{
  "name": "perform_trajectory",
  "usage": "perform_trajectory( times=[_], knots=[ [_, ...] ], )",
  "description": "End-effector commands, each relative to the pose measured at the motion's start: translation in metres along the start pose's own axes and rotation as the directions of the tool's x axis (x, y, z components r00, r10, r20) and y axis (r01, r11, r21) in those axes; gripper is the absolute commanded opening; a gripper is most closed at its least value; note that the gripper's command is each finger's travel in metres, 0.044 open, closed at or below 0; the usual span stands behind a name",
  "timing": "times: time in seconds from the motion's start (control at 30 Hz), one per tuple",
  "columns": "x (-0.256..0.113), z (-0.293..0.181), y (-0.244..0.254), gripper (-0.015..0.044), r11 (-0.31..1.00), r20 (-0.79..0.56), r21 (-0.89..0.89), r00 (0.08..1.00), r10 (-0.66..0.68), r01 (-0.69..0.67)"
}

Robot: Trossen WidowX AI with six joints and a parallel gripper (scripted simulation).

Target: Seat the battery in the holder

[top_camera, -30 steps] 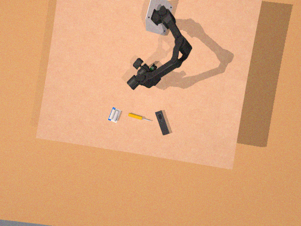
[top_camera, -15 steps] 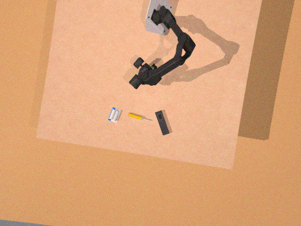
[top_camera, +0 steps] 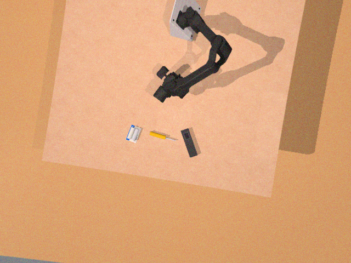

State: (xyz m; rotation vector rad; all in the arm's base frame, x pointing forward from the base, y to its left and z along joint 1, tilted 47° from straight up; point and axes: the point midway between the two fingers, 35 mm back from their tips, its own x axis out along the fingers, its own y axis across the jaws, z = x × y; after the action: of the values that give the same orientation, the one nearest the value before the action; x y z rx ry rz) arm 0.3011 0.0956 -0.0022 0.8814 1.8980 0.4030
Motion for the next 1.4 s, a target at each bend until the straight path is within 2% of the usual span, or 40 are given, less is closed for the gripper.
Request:
perform_trajectory(
  times=[0.0,0.57,1.37],
  knots=[
    [0.001,0.002,-0.001,0.0069,1.0,0.027,-0.001,1.0,-0.006,0.006],
    [0.003,-0.001,0.002,0.0069,1.0,0.107,0.006,0.994,-0.004,0.004],
    [0.006,-0.015,0.003,0.0069,1.0,0.114,0.008,0.993,-0.006,0.005]
  ],
)
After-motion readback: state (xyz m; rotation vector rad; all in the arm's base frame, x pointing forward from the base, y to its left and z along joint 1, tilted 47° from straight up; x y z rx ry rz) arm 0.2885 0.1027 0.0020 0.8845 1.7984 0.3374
